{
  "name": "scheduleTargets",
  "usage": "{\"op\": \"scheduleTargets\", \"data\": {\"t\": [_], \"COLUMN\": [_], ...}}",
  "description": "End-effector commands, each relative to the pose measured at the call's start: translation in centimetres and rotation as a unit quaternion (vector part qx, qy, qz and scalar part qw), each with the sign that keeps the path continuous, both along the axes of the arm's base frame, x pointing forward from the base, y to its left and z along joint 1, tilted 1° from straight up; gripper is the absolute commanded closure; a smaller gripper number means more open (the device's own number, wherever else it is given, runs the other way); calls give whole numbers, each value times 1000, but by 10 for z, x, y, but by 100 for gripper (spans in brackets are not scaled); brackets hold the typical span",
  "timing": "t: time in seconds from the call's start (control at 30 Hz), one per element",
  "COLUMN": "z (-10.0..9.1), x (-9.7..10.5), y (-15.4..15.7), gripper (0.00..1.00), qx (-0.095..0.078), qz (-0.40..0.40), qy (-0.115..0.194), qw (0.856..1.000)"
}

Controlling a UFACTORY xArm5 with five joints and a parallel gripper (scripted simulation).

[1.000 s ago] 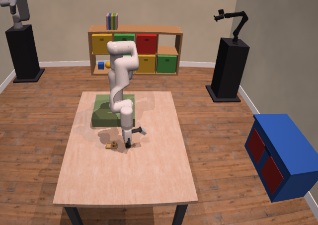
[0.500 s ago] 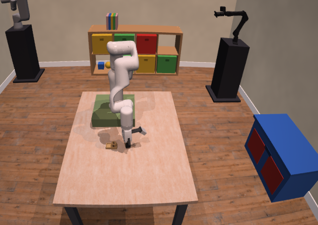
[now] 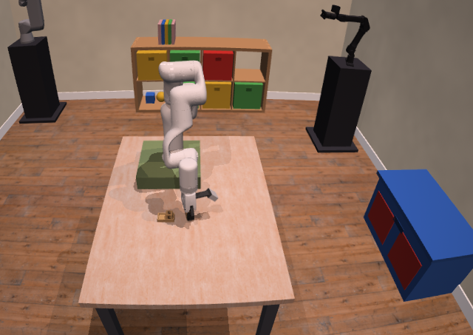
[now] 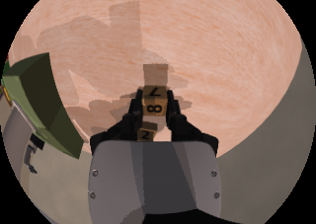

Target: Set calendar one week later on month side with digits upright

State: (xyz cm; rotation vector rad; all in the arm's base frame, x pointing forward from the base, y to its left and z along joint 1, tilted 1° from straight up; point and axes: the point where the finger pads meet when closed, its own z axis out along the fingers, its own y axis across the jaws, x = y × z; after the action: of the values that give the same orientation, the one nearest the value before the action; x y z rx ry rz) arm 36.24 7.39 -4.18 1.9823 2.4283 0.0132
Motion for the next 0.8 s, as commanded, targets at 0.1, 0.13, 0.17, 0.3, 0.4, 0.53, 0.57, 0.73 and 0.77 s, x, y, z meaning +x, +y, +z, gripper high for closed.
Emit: {"op": "scheduleTargets", "data": {"t": [0.1, 0.13, 0.17, 0.3, 0.4, 0.53, 0.57, 0.73, 0.77], "z": [1, 1, 1, 1, 1, 1, 1, 1, 1], "x": [1, 1, 1, 1, 1, 1, 1, 1, 1], "y": [0, 0, 0, 0, 0, 0, 0, 0, 0], "gripper": [73, 73, 73, 69, 65, 57, 57, 53, 53], "qx": [0, 0, 0, 0, 0, 0, 0, 0, 0], "qz": [0, 0, 0, 0, 0, 0, 0, 0, 0], "qy": [-1, -1, -1, -1, -1, -1, -1, -1, -1], "qw": [1000, 1000, 1000, 1000, 1000, 1000, 1000, 1000, 1000]}}
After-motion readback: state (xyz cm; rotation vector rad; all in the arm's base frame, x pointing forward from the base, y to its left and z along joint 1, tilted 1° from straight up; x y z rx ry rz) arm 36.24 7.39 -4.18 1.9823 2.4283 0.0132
